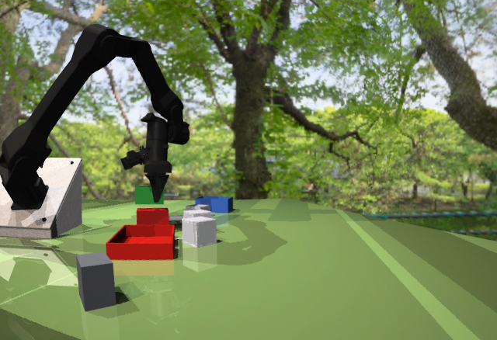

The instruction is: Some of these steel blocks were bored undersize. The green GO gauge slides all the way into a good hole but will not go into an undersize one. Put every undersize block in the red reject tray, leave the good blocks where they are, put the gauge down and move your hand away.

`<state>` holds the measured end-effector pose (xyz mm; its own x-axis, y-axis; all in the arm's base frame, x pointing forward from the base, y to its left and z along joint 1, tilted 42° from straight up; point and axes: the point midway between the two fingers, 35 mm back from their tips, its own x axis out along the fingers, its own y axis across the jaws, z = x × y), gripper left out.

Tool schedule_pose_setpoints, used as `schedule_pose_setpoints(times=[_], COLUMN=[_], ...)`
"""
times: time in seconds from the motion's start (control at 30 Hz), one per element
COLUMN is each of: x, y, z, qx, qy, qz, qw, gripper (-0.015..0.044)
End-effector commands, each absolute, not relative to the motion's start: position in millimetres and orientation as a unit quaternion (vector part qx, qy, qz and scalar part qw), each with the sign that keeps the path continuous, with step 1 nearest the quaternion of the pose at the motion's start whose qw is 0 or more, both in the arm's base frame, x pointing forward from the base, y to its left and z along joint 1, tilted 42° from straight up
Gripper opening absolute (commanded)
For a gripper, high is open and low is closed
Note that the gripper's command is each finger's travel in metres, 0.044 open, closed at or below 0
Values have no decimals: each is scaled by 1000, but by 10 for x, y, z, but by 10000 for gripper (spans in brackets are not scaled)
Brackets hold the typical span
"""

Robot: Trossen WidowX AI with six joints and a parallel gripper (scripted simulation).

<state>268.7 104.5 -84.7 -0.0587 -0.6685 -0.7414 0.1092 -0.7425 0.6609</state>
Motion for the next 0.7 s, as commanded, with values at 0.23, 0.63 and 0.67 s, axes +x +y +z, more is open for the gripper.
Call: schedule_pose_setpoints(times=[0.23, 0.63, 0.67], x=[2893, 3653, 3706], y=[1160, 777, 735], z=[-597, -192, -154], qx=[657, 675, 667], qy=[-293, -579, -597], qz=[-663, -429, -403], qw=[207, -160, -189], gripper=[0, 0, 0])
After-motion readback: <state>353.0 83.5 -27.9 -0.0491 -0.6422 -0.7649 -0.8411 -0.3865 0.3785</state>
